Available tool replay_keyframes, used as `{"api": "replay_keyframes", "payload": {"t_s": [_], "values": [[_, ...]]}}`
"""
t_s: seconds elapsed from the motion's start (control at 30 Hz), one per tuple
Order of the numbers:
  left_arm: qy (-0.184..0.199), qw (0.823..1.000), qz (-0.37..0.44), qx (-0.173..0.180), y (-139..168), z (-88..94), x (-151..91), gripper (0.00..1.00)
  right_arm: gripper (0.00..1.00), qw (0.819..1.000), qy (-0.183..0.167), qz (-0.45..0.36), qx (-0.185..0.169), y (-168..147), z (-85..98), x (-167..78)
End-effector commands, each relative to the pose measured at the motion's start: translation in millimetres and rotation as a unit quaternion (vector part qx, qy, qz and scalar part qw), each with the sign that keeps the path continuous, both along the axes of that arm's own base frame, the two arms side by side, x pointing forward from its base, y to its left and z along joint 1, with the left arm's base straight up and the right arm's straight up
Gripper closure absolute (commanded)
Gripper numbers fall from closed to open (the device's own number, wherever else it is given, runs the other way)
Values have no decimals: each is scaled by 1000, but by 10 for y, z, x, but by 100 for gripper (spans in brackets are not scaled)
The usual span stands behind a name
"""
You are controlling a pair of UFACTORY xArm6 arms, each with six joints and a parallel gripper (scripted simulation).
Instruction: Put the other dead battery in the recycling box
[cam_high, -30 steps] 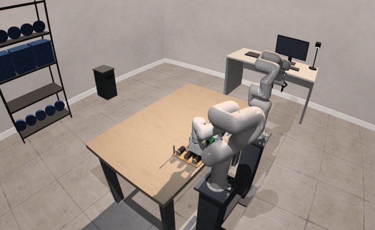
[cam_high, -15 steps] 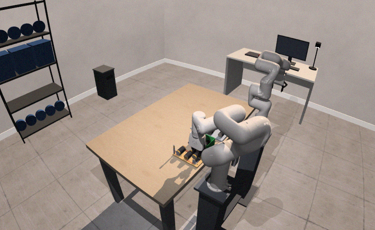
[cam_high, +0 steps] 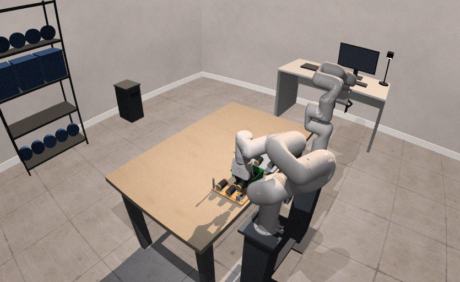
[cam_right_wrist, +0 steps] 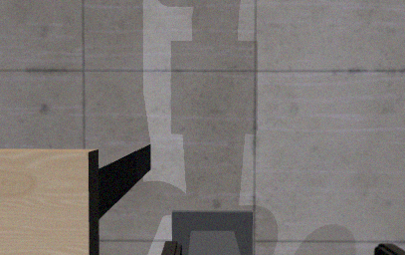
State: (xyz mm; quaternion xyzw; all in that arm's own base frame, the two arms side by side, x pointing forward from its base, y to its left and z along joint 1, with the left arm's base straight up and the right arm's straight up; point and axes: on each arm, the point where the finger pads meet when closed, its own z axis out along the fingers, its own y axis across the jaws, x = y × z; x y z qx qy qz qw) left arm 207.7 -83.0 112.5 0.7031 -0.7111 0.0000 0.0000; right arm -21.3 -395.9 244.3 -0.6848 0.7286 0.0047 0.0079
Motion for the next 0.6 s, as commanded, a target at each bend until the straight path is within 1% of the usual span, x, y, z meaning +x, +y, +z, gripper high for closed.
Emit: {"api": "replay_keyframes", "payload": {"t_s": [0.0,0.07,0.1,0.17,0.4,0.57], "values": [[-6,1000,-2,-5,-19,399,14,72,0,1000,2,4,-9,-35,57,0],[-6,1000,-2,-5,-19,399,14,72,0,1000,2,4,-9,-35,57,0],[-6,1000,-2,-5,-19,459,13,72,0,1000,2,4,-9,-35,57,0],[-6,1000,-2,-5,-19,513,12,72,0,1000,2,4,-9,-35,57,0],[-6,1000,-2,-5,-38,516,24,72,0,1000,2,4,-9,-35,57,0],[-6,1000,-2,-5,-190,517,114,72,0,1000,2,4,-9,-35,57,0]]}}
